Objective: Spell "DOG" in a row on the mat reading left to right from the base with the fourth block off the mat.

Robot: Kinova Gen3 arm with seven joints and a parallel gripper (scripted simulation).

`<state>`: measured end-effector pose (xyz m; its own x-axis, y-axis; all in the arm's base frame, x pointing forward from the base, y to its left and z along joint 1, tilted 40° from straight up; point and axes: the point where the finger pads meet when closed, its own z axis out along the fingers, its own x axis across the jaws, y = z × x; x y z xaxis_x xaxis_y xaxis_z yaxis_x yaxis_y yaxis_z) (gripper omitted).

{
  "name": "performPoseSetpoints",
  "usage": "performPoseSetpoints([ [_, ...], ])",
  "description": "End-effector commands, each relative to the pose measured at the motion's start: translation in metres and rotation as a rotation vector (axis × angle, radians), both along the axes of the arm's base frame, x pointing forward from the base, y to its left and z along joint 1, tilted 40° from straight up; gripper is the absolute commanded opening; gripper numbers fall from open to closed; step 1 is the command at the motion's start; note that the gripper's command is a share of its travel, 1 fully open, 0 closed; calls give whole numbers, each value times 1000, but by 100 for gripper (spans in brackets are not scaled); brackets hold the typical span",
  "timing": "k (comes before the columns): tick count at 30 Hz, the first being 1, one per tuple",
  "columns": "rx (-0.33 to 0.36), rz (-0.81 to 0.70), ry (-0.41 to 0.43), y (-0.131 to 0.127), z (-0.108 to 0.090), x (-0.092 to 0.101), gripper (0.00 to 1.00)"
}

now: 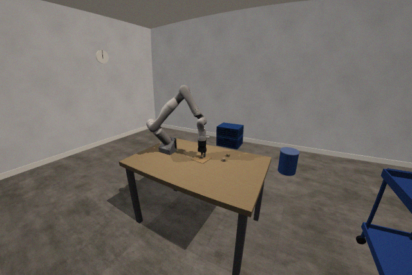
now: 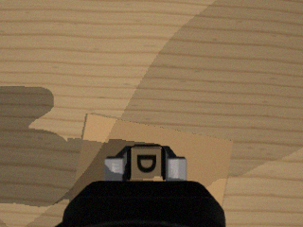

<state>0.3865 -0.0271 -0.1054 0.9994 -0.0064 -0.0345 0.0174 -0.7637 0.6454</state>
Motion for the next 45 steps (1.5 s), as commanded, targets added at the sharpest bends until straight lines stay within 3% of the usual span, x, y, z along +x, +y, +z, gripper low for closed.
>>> performPoseSetpoints([
  [1,1,1,-1,1,0,1,49],
  [15,1,1,-1,1,0,1,49],
  [16,1,1,-1,1,0,1,55],
  [18,1,1,-1,1,0,1,55],
  [19,1,1,-1,1,0,1,61],
  [24,1,1,-1,1,0,1,67],
  [28,1,1,-1,1,0,1,79],
  [45,1,1,-1,6,6,1,79],
])
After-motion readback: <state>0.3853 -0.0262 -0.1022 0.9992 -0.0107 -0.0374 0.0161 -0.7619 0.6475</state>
